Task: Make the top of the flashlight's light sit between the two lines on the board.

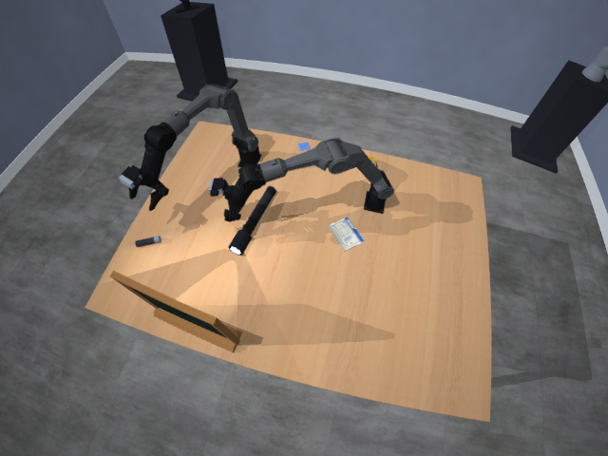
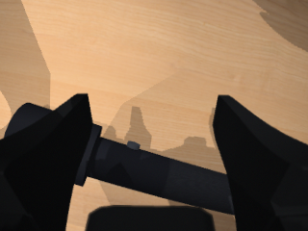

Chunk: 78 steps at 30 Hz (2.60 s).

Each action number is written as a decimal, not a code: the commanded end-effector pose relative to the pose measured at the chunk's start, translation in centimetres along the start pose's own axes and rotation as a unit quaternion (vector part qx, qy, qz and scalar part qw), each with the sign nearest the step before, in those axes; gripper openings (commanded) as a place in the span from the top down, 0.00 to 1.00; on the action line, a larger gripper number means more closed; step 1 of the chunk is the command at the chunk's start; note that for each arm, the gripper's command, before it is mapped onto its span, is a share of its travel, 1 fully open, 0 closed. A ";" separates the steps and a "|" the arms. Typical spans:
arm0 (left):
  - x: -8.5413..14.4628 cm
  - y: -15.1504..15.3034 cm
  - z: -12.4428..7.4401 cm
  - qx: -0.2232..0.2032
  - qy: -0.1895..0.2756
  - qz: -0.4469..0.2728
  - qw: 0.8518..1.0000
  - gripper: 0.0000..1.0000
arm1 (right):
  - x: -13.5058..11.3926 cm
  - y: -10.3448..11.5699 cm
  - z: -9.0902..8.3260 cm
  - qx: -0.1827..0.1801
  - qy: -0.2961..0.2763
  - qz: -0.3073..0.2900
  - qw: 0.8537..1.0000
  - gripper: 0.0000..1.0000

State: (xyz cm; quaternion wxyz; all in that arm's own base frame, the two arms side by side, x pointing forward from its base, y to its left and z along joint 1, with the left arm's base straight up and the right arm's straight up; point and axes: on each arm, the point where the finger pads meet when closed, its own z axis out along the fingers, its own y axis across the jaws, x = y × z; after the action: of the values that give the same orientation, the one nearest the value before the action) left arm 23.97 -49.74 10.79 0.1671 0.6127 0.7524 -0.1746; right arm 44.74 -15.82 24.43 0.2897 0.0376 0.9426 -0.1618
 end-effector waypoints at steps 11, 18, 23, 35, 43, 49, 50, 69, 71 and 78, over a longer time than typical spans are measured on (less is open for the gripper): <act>2.1 -0.6 0.6 -0.046 0.044 -0.113 0.992 0.00 | 1.9 3.0 -2.4 -0.031 -0.014 0.000 0.999 0.00; 2.6 -0.7 0.7 -0.059 0.051 -0.140 0.987 0.00 | 2.7 3.9 -3.1 -0.040 -0.018 0.001 0.999 0.00; 3.3 -0.8 0.8 -0.081 0.060 -0.184 0.978 0.00 | 3.7 5.0 -3.9 -0.053 -0.023 0.001 0.998 0.00; 4.6 -1.0 0.8 -0.127 0.069 -0.259 0.955 0.00 | 6.0 7.2 -5.4 -0.077 -0.031 0.004 0.997 0.00; 5.6 -1.0 0.7 -0.173 0.064 -0.328 0.926 0.00 | 8.2 9.0 -6.6 -0.098 -0.037 0.007 0.994 0.00; 6.1 -1.1 0.6 -0.194 0.058 -0.358 0.911 0.00 | 9.4 9.8 -7.1 -0.108 -0.040 0.008 0.993 0.00; 6.2 -1.1 0.6 -0.200 0.056 -0.367 0.907 0.00 | 9.7 10.0 -7.2 -0.111 -0.040 0.008 0.993 0.00; 7.4 -1.2 -0.1 -0.281 -0.001 -0.478 0.832 0.00 | 15.3 13.2 -8.9 -0.153 -0.049 0.017 0.987 0.00; 7.5 -1.2 -0.3 -0.288 -0.010 -0.489 0.823 0.00 | 16.0 13.5 -9.0 -0.157 -0.050 0.018 0.986 0.00; 7.6 -1.2 -0.4 -0.297 -0.023 -0.503 0.811 0.00 | 17.1 14.0 -9.1 -0.165 -0.051 0.020 0.985 0.00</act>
State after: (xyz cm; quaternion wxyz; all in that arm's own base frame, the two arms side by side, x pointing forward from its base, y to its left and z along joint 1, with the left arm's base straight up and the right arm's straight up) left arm 21.31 -43.19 7.60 0.2463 0.0648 0.9669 -0.0155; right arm 27.98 0.01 17.99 0.3422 0.0002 0.9396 0.0002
